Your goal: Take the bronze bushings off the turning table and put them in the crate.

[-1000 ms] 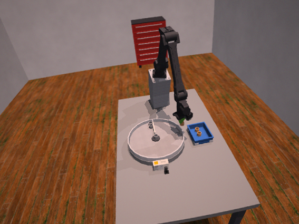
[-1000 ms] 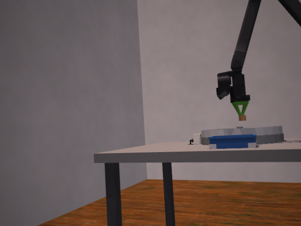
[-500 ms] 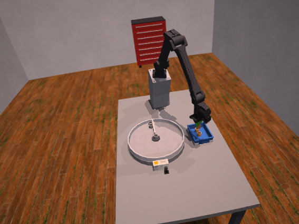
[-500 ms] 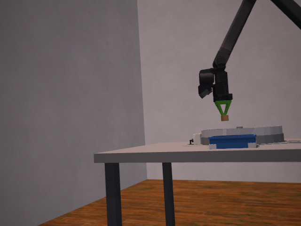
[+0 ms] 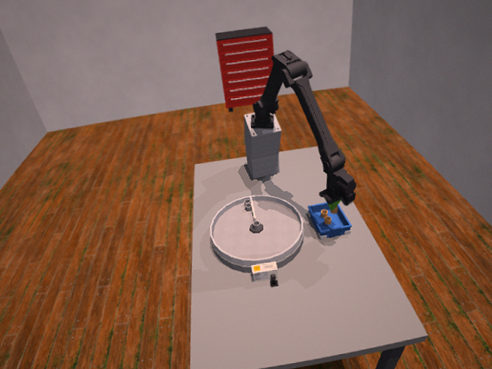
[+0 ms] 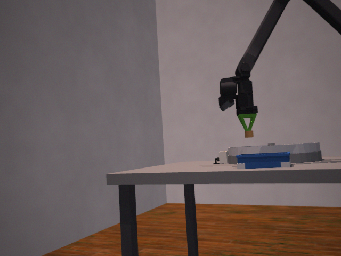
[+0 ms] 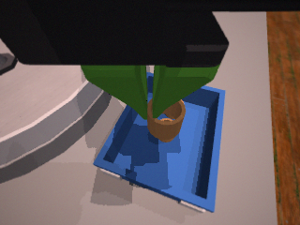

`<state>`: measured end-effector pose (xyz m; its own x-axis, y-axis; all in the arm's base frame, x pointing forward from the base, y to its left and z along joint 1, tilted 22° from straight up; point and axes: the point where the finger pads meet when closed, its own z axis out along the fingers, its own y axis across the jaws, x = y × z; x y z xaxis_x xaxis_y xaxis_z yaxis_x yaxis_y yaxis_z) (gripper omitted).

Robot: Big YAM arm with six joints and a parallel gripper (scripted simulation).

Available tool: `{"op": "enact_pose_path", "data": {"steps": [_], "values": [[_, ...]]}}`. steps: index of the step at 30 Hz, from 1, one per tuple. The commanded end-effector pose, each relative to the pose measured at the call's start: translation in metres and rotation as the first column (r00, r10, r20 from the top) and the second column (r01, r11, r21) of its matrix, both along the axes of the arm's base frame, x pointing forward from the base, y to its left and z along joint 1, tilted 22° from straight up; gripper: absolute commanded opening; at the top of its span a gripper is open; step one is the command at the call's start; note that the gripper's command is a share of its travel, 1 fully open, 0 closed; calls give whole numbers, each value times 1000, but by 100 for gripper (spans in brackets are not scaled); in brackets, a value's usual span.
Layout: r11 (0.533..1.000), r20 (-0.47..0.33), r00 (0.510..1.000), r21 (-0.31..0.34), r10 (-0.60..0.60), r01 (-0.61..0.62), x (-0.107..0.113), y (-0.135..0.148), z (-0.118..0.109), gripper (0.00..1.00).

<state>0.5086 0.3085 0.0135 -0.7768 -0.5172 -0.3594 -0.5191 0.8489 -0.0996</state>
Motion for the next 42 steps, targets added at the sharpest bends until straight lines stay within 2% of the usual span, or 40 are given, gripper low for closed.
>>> {"op": "enact_pose_path", "data": {"steps": [1,3,35,42], "values": [[1000,19,1000,18,-21,20,8,2,13,0],[999,32,999,28,-21,20,13,5,18,0],[999,32,999,28,-21,20,13,5,18,0],[1000,37,999,26,-17,16,27,6,-3,0]]}}
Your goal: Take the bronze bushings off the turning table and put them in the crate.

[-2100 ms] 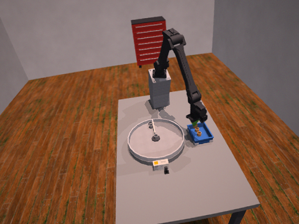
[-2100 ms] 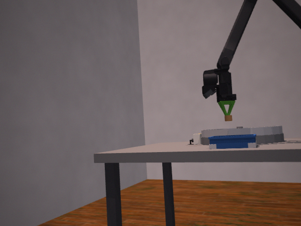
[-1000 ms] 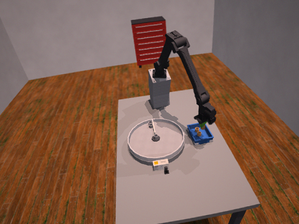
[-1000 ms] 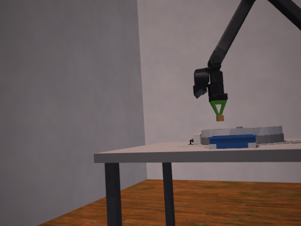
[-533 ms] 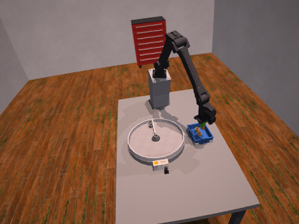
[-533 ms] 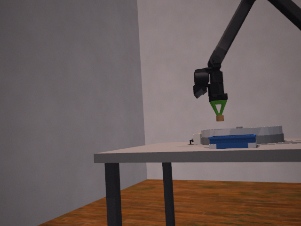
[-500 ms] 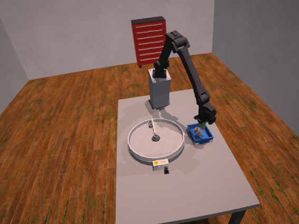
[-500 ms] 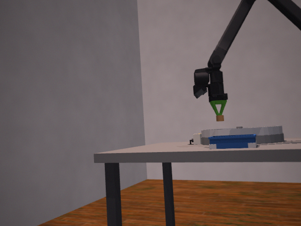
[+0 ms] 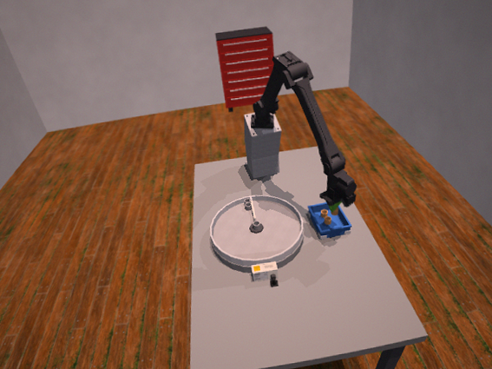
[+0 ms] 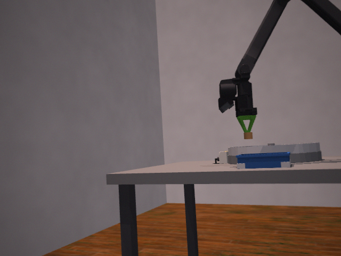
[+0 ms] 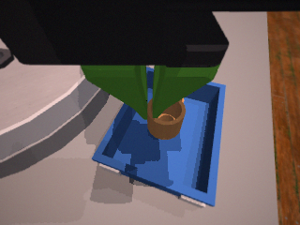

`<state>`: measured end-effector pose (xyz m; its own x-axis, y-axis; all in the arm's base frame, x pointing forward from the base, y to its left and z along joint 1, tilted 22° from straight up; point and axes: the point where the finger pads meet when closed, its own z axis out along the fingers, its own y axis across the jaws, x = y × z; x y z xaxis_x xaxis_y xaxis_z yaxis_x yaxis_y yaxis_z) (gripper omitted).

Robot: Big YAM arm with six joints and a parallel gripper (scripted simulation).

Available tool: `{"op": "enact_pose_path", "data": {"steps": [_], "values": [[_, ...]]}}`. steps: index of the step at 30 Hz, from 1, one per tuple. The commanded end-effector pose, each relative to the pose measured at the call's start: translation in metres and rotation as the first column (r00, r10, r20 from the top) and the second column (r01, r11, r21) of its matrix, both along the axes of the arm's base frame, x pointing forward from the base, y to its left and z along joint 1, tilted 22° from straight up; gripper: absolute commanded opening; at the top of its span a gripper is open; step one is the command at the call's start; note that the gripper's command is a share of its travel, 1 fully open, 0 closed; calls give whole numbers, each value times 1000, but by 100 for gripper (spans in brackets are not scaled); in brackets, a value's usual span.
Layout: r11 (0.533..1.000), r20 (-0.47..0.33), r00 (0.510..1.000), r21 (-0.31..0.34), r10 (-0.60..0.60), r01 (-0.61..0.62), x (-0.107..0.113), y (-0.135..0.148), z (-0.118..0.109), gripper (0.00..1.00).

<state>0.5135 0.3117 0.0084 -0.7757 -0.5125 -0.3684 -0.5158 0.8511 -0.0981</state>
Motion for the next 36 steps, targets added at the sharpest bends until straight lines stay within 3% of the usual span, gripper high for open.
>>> {"op": "enact_pose_path", "data": {"steps": [1,4,6,7,8,11,13,17,20,36], "values": [[1000,30,1000,19,-10,9,24,4,-3,0],[1000,29,1000,16,-4,4,30,5,-21,0],[1000,29,1000,16,-4,4,30,5,-21,0],[1000,9,1000,3,-4,4,23,0,-35,0],[1000,28,1000,15,-4,4,34,6,-31,0],[1000,28,1000,15,-4,3,37,7,-40,0],[999,67,998,39,-1,-2,42,13,-14,0],[1000,54,999,31,0,-2,38,11,-17,0],[1000,26,1000,13,0,-1,32,7,-36,0],[1000,22,1000,11,0,-1,31,7,-37,0]]}}
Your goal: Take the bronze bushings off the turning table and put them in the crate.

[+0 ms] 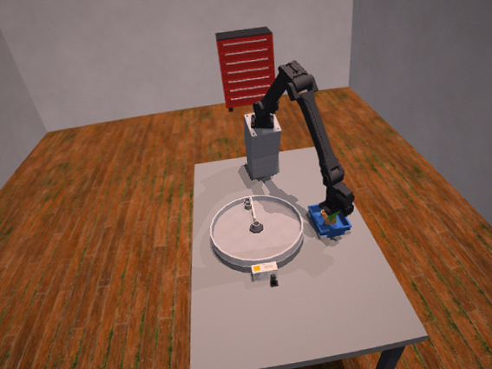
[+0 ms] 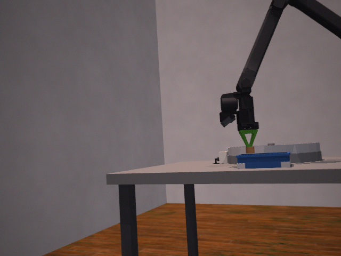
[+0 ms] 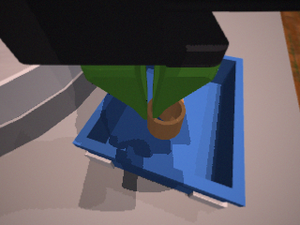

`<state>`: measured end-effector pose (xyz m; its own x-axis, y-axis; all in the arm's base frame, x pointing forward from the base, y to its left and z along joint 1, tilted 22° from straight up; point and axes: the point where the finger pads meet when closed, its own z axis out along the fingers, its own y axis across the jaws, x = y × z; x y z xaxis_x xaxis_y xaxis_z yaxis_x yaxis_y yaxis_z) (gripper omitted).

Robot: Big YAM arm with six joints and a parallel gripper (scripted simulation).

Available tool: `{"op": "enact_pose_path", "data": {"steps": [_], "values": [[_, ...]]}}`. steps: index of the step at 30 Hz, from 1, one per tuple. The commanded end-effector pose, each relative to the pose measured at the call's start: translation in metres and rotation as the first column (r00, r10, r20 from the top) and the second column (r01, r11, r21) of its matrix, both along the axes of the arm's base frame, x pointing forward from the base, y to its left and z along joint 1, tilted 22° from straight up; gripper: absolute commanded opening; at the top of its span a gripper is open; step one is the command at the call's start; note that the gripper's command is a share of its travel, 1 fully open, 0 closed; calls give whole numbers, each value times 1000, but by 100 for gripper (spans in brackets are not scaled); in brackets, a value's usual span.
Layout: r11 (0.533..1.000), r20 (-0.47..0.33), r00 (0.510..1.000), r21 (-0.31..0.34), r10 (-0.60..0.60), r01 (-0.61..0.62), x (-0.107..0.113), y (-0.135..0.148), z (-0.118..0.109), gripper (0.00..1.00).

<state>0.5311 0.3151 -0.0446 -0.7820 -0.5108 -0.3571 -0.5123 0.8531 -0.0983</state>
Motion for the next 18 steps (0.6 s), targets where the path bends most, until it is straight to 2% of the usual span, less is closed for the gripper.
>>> {"op": "enact_pose_path", "data": {"steps": [1,14,18], "values": [[1000,33,999,18,5,-6,13,3,16,0],[1000,33,999,18,5,-6,13,3,15,0],[1000,27,1000,14,5,-6,14,3,7,0]]}}
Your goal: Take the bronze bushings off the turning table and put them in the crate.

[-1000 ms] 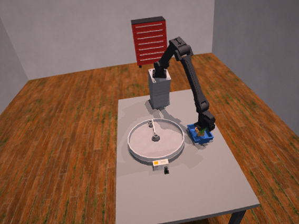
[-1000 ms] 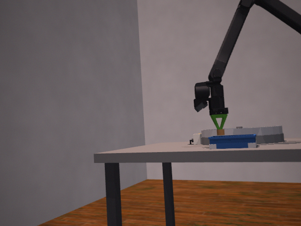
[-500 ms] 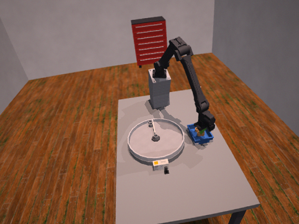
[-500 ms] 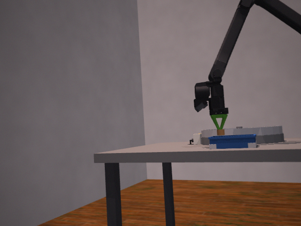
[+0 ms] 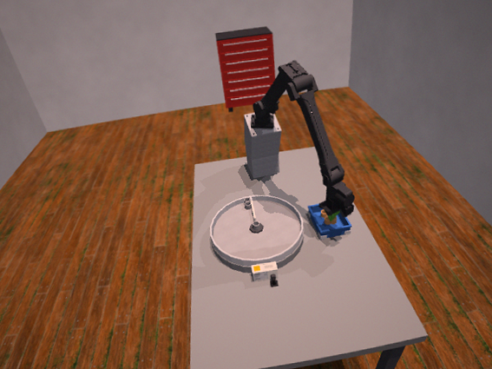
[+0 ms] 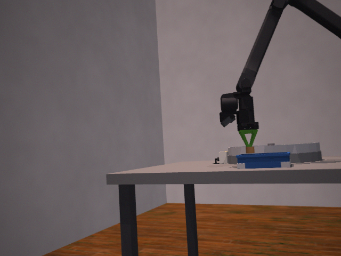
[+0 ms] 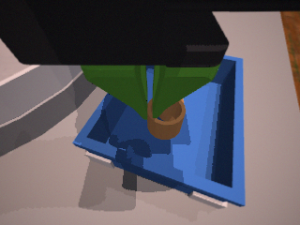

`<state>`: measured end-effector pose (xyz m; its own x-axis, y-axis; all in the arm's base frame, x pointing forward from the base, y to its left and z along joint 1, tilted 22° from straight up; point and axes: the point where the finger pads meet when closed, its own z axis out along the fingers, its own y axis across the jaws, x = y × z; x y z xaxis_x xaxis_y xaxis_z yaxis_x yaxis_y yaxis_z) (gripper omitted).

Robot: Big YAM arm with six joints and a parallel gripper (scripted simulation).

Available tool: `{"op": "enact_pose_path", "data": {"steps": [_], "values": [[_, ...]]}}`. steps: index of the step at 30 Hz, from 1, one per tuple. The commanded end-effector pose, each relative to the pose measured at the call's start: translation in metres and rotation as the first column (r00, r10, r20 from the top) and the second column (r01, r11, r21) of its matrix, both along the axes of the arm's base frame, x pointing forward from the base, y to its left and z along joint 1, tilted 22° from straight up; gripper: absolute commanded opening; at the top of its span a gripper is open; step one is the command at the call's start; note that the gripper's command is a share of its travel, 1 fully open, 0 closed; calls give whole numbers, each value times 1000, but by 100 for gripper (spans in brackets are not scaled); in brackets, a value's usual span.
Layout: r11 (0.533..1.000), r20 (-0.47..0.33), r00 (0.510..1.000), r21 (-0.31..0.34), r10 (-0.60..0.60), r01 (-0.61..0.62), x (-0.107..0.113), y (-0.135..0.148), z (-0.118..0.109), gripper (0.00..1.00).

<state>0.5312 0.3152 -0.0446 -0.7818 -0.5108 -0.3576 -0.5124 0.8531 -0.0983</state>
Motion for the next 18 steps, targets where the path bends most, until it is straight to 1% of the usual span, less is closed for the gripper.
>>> {"op": "enact_pose_path", "data": {"steps": [1,3,4,6,7,9,12,18], "values": [[1000,28,1000,15,5,-5,15,3,6,0],[1000,28,1000,15,5,-5,15,3,6,0],[1000,35,999,19,4,-4,17,4,15,0],[1000,33,999,18,3,-4,20,5,7,0],[1000,37,999,21,2,-3,21,5,6,0],[1000,27,1000,15,1,-1,19,2,1,0],[1000,37,999,20,1,-2,24,5,0,0],[1000,36,999,20,1,-2,27,6,-11,0]]}}
